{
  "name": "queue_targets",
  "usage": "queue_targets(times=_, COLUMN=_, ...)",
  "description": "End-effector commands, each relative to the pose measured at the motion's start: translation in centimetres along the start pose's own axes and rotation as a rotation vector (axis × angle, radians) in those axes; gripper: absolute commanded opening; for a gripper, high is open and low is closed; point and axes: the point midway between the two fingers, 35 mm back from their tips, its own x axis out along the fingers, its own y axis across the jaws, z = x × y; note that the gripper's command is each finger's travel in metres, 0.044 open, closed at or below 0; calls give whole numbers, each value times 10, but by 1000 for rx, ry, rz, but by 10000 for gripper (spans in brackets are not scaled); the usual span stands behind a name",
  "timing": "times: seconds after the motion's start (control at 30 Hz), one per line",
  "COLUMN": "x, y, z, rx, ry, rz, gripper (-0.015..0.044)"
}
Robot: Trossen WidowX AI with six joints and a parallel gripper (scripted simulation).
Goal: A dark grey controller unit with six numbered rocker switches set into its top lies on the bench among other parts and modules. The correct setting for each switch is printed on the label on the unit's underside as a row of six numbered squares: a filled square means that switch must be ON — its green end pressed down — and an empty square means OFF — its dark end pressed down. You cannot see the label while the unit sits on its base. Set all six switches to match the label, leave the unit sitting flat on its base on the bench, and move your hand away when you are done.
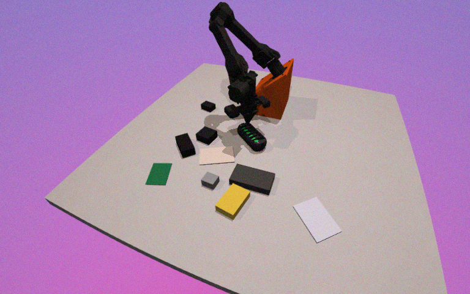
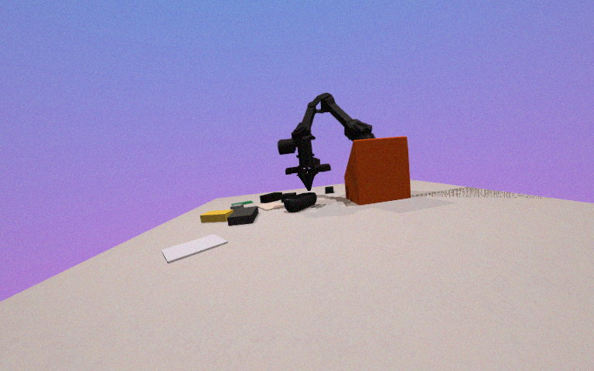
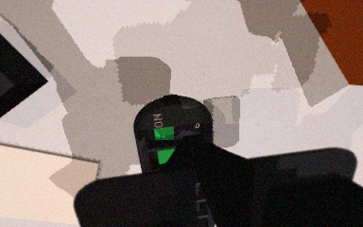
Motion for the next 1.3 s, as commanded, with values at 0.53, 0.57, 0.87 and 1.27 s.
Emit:
queue_targets(times=0.53, x=20, y=-1, z=0, rx=-5, ry=2, rz=-1, gripper=0)
queue_targets(times=0.57, x=20, y=-1, z=0, rx=-5, ry=2, rz=-1, gripper=0)
queue_targets(times=0.87, x=-25, y=-1, z=0, rx=-4, ry=4, rz=-2, gripper=0)
queue_targets(times=1.27, x=-21, y=20, z=-40, rx=-3, ry=6, rz=-1, gripper=0)
